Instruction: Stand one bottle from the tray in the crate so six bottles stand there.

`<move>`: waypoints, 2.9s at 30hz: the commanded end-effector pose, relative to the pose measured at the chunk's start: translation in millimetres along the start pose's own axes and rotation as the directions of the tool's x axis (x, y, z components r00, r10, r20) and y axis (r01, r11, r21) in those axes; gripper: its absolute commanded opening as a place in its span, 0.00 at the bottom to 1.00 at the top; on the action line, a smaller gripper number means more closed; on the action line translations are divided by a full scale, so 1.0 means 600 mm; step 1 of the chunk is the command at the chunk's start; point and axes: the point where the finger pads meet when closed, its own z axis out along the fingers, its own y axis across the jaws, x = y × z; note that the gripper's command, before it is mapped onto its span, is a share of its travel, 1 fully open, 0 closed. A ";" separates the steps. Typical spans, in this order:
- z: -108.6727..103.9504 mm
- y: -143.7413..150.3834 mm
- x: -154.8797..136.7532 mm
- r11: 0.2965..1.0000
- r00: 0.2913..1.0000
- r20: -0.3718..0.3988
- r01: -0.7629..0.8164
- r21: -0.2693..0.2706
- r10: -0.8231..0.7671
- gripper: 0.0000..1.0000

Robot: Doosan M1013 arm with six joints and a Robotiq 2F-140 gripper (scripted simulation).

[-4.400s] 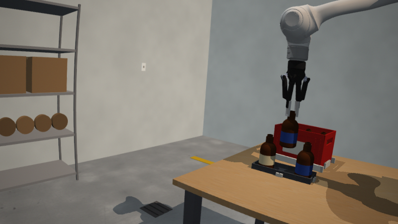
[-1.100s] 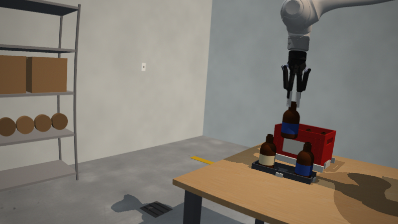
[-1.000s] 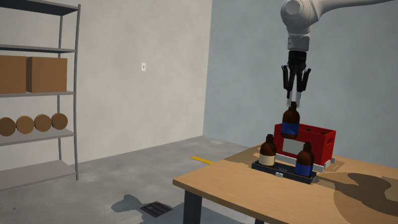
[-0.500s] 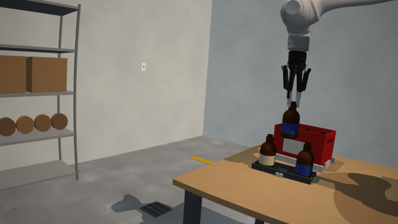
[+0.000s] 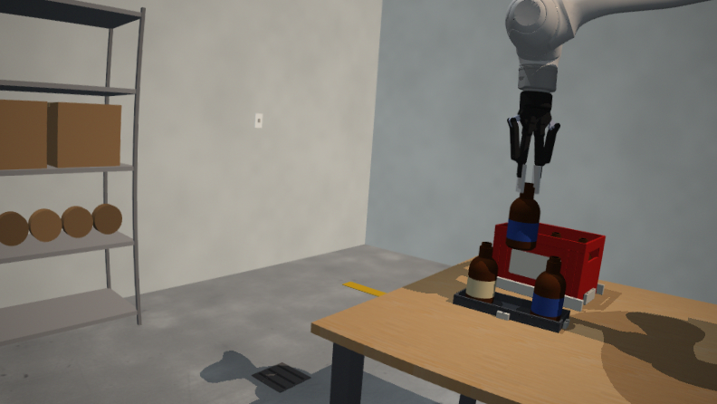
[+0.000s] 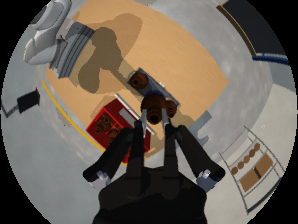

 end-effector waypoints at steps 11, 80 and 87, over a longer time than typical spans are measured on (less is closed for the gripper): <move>-0.018 0.000 0.000 1.000 1.000 0.000 0.000 0.000 0.000 0.00; -0.036 -0.001 -0.001 1.000 1.000 0.000 0.000 0.000 0.000 0.00; -0.036 -0.002 -0.003 1.000 1.000 0.000 0.000 0.000 0.000 0.00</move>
